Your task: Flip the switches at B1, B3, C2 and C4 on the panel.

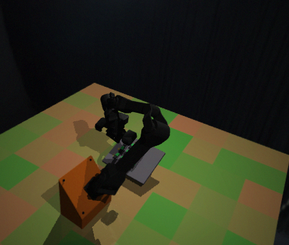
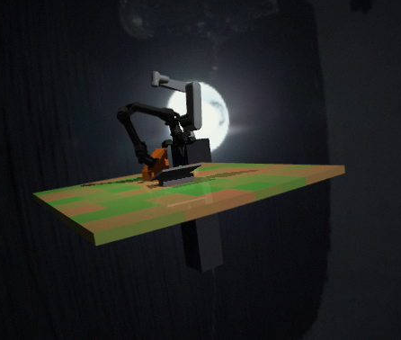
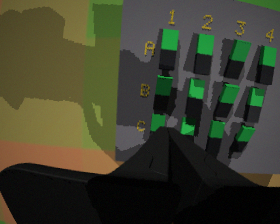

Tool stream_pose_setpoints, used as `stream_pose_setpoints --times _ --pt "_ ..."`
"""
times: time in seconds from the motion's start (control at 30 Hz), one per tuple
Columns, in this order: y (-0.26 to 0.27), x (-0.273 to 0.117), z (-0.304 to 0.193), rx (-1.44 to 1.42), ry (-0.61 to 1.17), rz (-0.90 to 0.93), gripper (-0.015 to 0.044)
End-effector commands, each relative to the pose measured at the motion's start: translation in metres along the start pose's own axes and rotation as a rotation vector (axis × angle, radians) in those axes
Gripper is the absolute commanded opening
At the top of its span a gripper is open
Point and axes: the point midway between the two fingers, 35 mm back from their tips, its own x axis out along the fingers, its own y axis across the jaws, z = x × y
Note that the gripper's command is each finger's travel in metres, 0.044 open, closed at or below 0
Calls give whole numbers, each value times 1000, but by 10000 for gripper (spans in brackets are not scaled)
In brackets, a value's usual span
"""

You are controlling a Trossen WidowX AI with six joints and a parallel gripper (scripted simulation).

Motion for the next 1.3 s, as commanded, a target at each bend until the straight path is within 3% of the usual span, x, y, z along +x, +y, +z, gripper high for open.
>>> stream_pose_setpoints --times 0.0,0.2,0.47,1.27 --pt "-9 -4 3 8 7 2 0" --pt "-65 -3 18 7 7 -3 0" --pt "-65 32 19 8 32 -4 0" --pt "-66 56 19 8 32 -5 0"
